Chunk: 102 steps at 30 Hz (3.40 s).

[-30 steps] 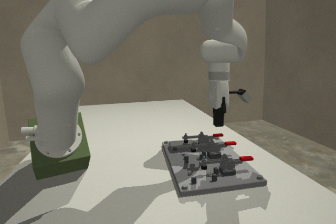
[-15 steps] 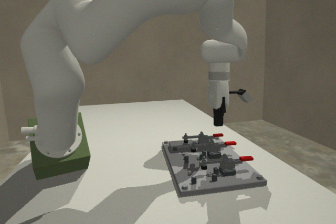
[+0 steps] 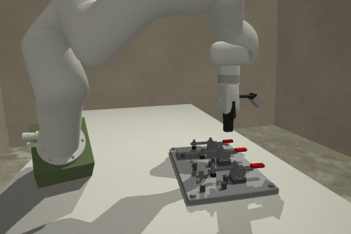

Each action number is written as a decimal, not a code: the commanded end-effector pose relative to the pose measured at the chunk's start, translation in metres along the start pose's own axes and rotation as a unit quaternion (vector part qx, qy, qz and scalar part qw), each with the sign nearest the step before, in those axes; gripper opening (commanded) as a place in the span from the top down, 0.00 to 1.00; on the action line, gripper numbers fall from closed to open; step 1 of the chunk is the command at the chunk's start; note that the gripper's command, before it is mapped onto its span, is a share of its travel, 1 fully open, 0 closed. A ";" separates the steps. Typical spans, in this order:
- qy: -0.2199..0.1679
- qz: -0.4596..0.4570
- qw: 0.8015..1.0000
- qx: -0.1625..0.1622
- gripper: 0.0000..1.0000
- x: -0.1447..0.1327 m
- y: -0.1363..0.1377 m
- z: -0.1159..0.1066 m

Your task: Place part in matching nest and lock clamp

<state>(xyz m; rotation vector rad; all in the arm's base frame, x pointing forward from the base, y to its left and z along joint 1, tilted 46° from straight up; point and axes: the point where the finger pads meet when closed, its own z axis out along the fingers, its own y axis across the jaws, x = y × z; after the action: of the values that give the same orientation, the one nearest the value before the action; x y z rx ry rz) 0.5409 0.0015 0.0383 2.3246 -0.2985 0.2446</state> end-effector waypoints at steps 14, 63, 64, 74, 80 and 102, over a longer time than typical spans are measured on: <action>0.002 0.001 1.000 0.001 1.00 0.005 0.000 -0.002; 0.002 0.001 1.000 0.001 1.00 0.006 0.000 0.014; 0.002 0.001 1.000 0.001 1.00 0.006 0.000 0.014; 0.002 0.001 1.000 0.001 1.00 0.007 0.000 0.021; 0.002 0.001 1.000 0.001 1.00 0.008 0.000 0.026; 0.002 0.001 1.000 0.001 1.00 0.008 0.000 0.027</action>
<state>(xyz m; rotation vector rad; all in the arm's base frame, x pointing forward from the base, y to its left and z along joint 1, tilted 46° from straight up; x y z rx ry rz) 0.5495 -0.0195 0.0209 2.3248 -0.2986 0.2447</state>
